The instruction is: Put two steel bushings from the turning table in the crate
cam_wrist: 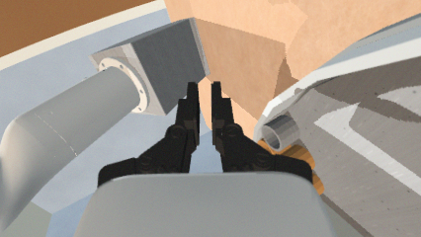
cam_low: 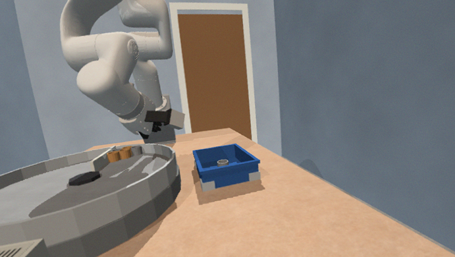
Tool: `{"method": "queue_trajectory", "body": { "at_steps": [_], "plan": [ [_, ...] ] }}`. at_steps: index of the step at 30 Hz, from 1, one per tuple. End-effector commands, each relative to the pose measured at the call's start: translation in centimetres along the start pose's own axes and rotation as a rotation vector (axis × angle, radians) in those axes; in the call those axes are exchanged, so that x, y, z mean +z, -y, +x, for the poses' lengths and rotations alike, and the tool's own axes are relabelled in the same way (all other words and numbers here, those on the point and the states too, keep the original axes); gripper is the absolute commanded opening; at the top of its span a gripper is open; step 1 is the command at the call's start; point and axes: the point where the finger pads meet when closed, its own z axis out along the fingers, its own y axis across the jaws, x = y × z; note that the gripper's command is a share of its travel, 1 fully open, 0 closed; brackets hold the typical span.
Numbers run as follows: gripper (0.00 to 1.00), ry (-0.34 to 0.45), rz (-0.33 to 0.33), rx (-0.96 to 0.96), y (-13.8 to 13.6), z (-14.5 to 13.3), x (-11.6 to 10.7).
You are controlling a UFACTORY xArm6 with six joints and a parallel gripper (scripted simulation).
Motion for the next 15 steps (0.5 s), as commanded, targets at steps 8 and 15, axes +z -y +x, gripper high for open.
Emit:
{"method": "queue_trajectory", "body": {
  "at_steps": [8,15],
  "plan": [
    [0.1,-0.143,0.009,0.312,0.2,-0.59,0.19],
    [0.1,-0.213,0.023,0.462,0.21,-0.85,0.23]
  ]
}}
